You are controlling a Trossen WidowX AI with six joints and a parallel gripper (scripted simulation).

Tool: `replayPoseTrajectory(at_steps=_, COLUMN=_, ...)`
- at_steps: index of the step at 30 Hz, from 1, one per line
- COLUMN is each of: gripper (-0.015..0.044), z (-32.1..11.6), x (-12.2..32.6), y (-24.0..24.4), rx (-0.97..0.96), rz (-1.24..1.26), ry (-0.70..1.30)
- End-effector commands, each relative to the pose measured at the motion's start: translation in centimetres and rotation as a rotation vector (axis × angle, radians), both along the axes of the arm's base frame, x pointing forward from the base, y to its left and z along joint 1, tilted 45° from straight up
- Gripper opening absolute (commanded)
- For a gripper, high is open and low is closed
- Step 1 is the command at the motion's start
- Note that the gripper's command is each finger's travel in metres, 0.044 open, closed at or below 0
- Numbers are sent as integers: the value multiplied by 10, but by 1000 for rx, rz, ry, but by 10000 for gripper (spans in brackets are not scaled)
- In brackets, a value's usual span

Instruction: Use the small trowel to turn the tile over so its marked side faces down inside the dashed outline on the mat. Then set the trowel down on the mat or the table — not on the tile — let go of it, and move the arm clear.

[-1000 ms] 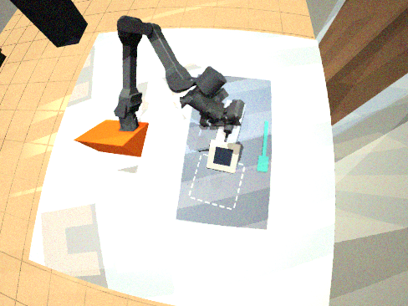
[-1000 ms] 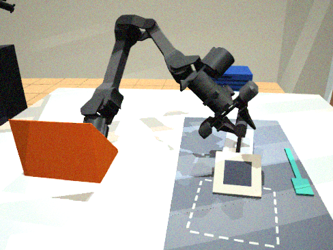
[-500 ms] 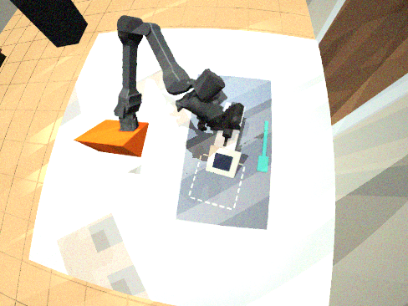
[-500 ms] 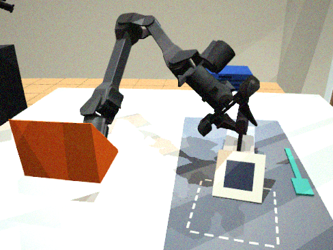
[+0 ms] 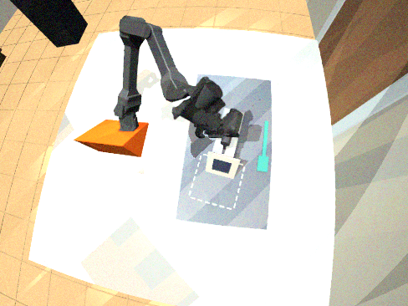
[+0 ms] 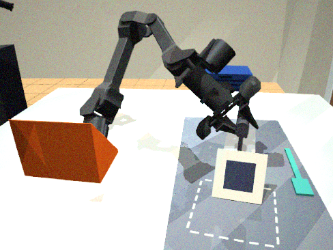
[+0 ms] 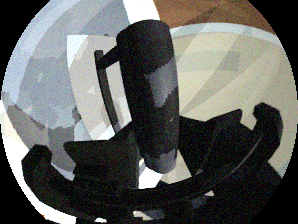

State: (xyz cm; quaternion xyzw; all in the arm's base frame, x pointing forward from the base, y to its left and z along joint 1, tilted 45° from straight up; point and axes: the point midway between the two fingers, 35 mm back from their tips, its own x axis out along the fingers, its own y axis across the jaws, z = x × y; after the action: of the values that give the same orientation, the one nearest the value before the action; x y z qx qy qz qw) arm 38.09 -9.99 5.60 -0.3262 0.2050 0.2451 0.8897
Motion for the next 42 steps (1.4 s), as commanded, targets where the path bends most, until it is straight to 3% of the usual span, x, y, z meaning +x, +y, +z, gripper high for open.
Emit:
replayPoseTrajectory(at_steps=1, gripper=0, z=-5, x=0, y=-9, rx=-10, rz=-4, ry=-10)
replayPoseTrajectory(at_steps=42, gripper=0, z=-62, x=-7, y=-18, rx=-11, rz=-4, ry=-10)
